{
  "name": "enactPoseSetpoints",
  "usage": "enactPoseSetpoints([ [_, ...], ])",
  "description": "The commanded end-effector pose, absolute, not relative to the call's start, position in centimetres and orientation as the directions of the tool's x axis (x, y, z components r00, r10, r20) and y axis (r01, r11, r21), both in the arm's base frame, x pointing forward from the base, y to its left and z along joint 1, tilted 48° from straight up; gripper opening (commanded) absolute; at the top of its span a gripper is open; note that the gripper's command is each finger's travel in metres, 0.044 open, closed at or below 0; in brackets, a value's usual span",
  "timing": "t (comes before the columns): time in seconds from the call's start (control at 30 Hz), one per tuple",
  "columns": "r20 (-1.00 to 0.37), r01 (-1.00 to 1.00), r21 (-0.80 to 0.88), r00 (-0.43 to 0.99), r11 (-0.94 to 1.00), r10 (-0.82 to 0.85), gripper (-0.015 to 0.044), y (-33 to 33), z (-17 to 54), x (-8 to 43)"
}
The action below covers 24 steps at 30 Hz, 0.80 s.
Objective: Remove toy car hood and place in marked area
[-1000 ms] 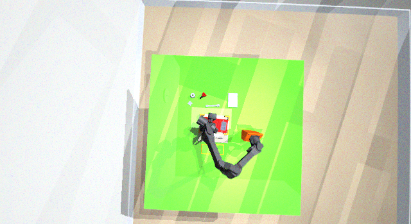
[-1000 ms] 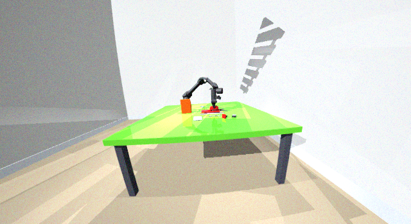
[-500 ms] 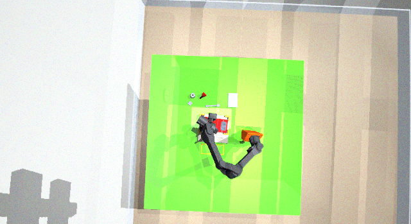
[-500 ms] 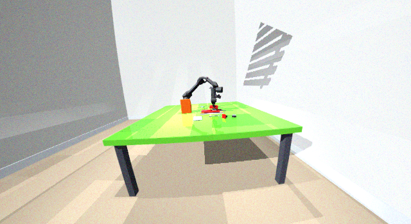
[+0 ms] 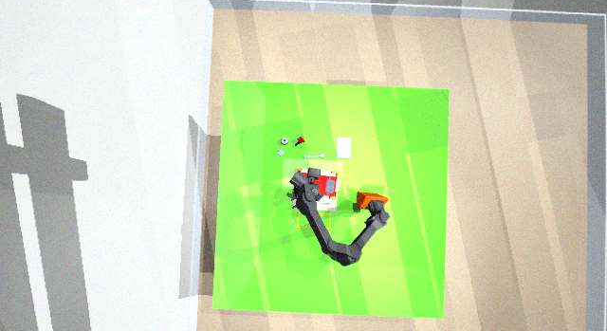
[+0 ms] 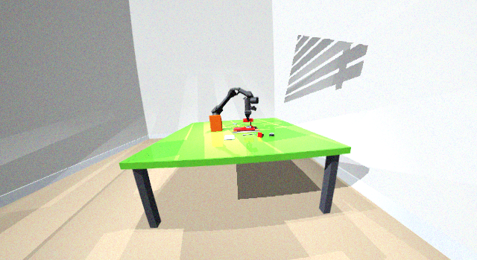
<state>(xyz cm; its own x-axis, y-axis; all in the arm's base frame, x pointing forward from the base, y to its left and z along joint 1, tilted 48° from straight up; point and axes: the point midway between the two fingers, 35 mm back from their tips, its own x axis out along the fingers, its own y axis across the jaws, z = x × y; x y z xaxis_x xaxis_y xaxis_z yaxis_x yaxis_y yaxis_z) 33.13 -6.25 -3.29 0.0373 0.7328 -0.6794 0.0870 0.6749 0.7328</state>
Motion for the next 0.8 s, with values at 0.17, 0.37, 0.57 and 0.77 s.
enactPoseSetpoints([
  [0.17,-0.686,0.086,0.727,0.044,0.682,0.726,0.0,-3.4,0.6,33.6],
  [0.37,-0.689,0.086,0.724,0.046,0.685,0.723,0.0,-1.5,3.1,33.5],
  [0.57,-0.69,0.085,0.724,0.047,0.685,0.723,0.0,0.6,5.4,33.2],
  [0.77,-0.688,0.083,0.726,0.048,0.683,0.725,0.0,2.6,7.7,32.5],
])
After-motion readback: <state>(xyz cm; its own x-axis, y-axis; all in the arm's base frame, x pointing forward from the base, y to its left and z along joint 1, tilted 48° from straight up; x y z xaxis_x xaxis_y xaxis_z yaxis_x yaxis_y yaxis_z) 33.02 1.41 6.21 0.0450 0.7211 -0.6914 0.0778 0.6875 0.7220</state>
